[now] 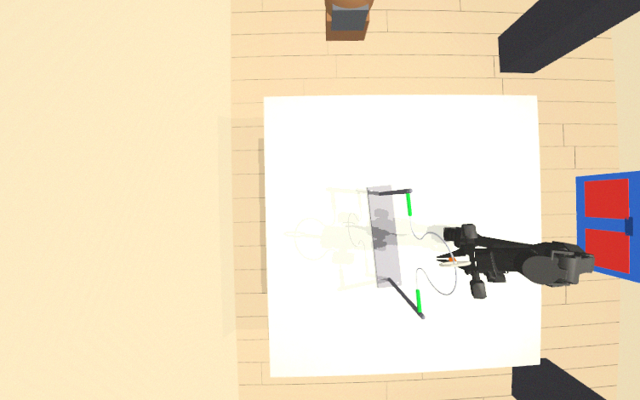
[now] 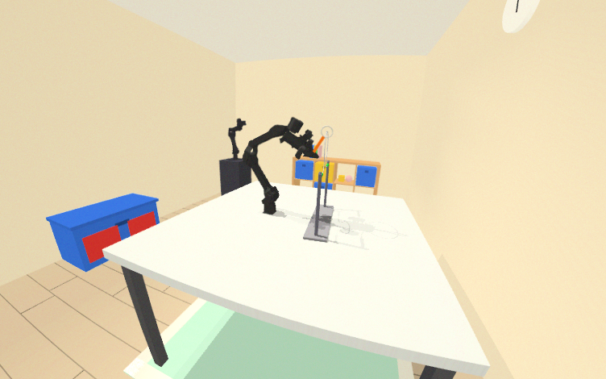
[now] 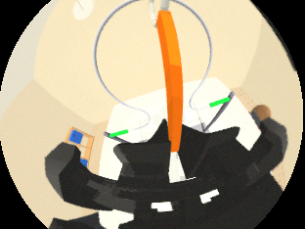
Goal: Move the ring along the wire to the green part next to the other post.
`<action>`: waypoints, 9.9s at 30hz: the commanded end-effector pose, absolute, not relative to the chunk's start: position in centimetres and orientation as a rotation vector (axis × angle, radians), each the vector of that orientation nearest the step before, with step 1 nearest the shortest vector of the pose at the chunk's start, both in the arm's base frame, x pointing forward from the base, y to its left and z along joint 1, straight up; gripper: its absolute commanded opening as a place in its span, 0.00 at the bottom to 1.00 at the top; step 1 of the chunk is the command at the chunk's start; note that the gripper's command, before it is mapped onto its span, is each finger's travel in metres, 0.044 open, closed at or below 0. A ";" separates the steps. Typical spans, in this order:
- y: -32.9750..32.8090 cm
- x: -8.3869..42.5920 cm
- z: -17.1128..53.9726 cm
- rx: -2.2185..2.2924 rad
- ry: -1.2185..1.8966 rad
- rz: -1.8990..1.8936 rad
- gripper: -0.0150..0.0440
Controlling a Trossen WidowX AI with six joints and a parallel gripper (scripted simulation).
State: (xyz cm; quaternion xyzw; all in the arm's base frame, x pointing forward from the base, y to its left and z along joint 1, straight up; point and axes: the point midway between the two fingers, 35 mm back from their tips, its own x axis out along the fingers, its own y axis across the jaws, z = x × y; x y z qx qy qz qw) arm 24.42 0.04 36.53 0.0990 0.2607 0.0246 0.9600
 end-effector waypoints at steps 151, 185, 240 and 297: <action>-5.4 24.9 41.7 -1.762 0.169 -0.489 0.00; -5.2 24.9 42.6 -2.104 0.066 -0.582 0.00; -7.0 25.2 26.2 -1.143 0.331 -0.336 0.00; 8.3 25.1 16.5 -0.065 0.416 -0.044 0.00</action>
